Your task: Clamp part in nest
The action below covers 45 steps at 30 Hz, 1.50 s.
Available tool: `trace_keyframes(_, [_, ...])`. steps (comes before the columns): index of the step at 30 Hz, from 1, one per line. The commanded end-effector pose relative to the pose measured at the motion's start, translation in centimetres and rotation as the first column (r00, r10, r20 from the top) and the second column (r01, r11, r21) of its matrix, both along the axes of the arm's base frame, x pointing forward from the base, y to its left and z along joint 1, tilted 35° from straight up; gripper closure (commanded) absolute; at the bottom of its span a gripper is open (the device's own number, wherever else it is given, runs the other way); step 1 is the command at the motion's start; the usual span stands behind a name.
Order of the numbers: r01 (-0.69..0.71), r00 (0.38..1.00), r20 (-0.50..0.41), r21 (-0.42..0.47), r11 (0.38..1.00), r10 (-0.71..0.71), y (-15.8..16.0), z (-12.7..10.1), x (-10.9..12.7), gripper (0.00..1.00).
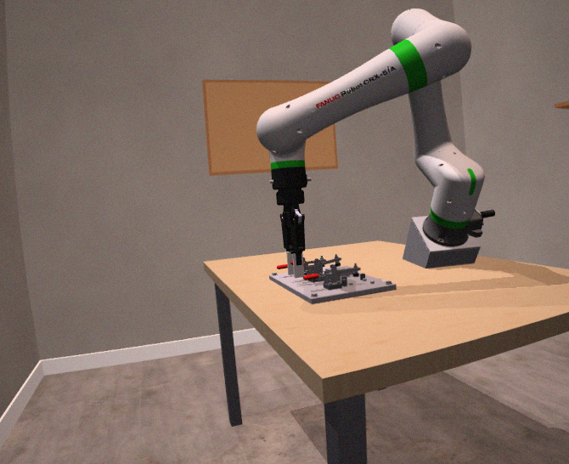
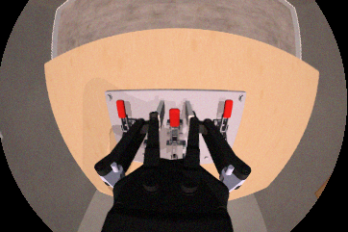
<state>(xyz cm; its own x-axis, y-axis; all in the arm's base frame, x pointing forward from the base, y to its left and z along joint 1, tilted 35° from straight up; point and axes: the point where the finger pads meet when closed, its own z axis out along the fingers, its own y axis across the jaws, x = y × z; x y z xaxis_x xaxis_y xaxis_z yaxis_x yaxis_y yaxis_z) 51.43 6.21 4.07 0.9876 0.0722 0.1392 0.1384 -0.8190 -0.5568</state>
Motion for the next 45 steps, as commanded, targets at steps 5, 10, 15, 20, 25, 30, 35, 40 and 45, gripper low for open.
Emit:
trace_keyframes(5, [0.0, 1.0, 0.0, 0.0, 1.0, 0.0, 0.0, 0.0, 0.0, 0.72])
trace_keyframes(10, [0.0, 1.0, 0.0, 0.0, 1.0, 0.0, 0.0, 0.0, 0.0, 0.72])
trace_keyframes(15, [0.0, 1.0, 0.0, 0.0, 1.0, 0.0, -0.4, 0.6, 0.0, 0.72])
trace_keyframes(20, [0.0, 1.0, 0.0, 0.0, 1.0, 0.0, -1.4, 2.0, -0.2, 0.72])
trace_keyframes(25, [0.0, 1.0, 0.0, 0.0, 1.0, 0.0, -2.1, 3.0, -0.3, 0.72])
trace_keyframes(30, [0.0, 1.0, 0.0, 0.0, 1.0, 0.0, -3.1, 4.4, -0.4, 0.72])
trace_keyframes(35, [0.0, 1.0, 0.0, 0.0, 1.0, 0.0, -3.4, 4.9, -0.4, 0.72])
trace_keyframes(40, [0.0, 1.0, 0.0, 0.0, 1.0, 0.0, -3.4, 4.9, -0.4, 0.72])
trace_keyframes(45, [0.0, 1.0, 0.0, 0.0, 1.0, 0.0, -3.4, 4.9, -0.4, 0.72])
